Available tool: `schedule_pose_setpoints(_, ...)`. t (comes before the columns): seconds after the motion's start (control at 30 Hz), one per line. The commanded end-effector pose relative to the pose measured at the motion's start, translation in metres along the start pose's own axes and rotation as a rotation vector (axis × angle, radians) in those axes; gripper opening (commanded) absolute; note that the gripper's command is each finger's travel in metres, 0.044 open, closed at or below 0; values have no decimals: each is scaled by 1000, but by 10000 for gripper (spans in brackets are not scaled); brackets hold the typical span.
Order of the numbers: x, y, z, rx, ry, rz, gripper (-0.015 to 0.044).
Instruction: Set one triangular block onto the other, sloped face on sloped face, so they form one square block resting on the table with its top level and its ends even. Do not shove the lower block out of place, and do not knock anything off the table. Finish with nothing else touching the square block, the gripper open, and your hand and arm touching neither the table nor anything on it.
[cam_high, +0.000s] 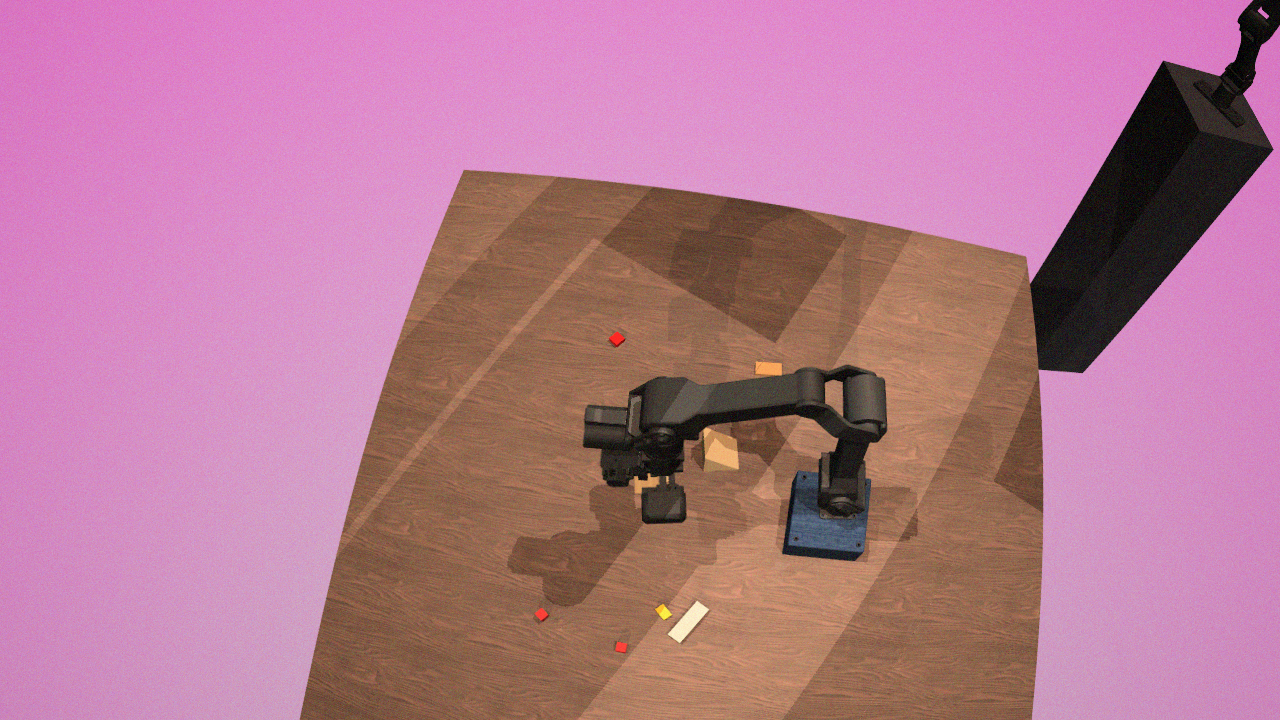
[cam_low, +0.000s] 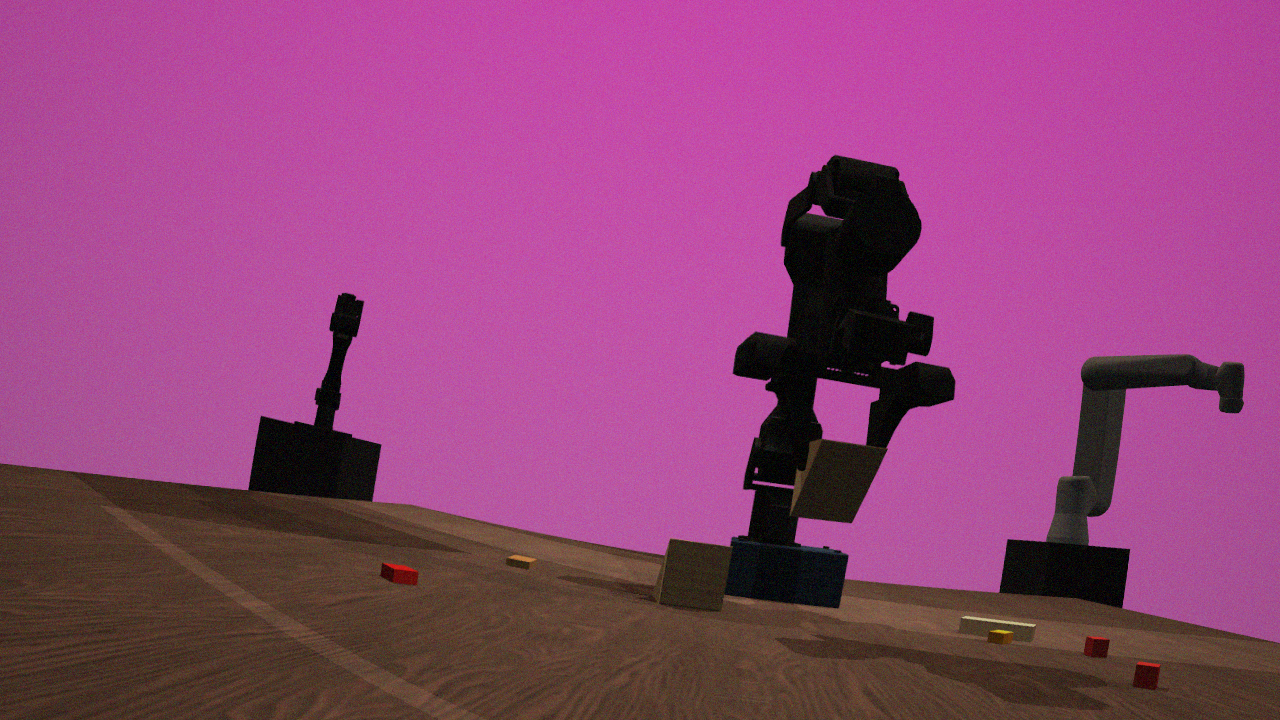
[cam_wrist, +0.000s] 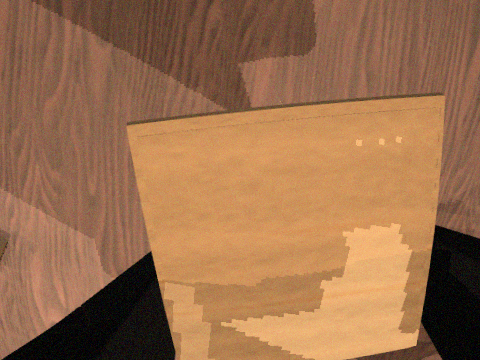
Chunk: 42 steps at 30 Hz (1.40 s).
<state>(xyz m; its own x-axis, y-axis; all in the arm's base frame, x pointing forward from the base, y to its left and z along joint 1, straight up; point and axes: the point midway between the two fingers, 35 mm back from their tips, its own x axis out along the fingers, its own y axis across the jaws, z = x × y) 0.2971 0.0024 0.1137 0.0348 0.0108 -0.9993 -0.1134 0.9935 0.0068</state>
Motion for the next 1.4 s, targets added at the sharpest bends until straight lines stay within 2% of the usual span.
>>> schedule_pose_setpoints(0.0, -4, -13, -13, -5, 5, -6, 0)
schedule_pose_setpoints(0.73, -25, -73, -95, -5, 12, -11, 0)
schedule_pose_setpoints(1.23, -31, -87, -162, -5, 17, -13, 0)
schedule_pose_setpoints(1.37, -32, -87, -169, -5, 18, -13, 0)
